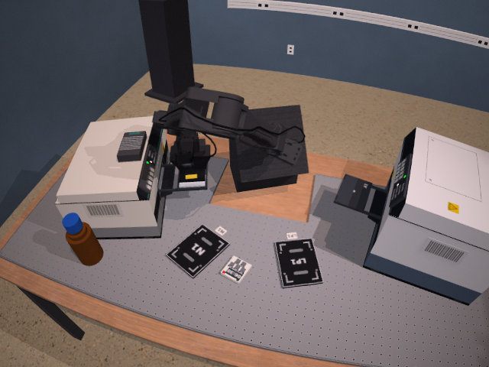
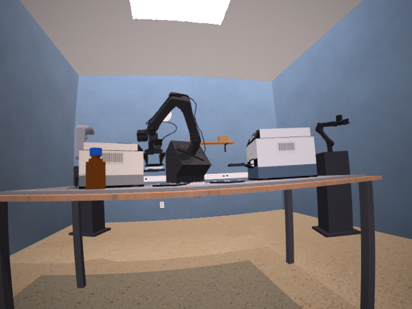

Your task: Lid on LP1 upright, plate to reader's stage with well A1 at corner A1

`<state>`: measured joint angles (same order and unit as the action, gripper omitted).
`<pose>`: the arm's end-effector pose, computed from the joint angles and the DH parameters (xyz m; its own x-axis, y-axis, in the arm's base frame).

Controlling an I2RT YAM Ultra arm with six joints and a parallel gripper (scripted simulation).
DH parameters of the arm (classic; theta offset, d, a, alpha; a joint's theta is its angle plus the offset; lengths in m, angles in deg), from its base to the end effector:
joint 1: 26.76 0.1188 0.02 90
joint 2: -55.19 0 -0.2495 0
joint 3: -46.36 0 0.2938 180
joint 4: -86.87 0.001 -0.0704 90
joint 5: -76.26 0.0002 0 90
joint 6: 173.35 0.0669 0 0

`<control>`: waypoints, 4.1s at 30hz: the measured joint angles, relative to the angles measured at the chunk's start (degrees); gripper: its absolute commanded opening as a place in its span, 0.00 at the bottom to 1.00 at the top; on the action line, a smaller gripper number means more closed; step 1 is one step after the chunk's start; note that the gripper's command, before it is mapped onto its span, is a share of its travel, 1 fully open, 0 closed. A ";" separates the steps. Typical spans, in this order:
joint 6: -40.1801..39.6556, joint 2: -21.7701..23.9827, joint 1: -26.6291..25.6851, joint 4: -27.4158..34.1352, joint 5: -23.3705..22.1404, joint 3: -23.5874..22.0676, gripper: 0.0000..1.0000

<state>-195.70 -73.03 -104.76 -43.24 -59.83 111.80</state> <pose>0.1029 -0.2476 -0.0541 -0.6079 -0.2254 -0.7614 -0.4573 0.8832 0.1037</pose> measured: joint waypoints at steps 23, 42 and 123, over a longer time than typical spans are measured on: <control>-1.27 0.57 -1.11 2.01 0.42 0.66 0.85; -1.99 1.07 -1.90 3.02 0.70 1.36 0.85; 25.20 19.91 19.19 3.37 14.25 -0.42 0.85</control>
<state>-170.50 -53.12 -85.57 -39.87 -45.58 111.38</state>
